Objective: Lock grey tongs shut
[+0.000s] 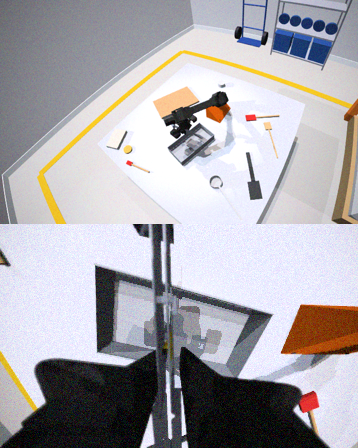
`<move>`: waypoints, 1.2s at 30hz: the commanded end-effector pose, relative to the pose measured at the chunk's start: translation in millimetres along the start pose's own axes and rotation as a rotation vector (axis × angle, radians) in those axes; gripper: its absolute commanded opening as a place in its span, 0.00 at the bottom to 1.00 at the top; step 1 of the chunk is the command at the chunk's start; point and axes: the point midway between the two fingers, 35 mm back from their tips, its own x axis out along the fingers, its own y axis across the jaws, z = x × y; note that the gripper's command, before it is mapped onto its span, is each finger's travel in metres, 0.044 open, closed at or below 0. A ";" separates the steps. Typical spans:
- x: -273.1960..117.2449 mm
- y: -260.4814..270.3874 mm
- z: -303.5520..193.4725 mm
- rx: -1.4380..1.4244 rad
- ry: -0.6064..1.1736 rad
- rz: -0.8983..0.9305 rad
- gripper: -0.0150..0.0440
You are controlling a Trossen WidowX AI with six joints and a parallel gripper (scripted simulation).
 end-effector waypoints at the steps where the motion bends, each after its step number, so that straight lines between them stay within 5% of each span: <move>1: -3.1 -0.2 20.9 0.079 -0.010 0.006 0.00; 25: -11.3 -54.2 230.9 1.015 -0.021 0.022 0.00; 36: -14.2 -73.0 259.2 1.162 -0.023 0.027 0.00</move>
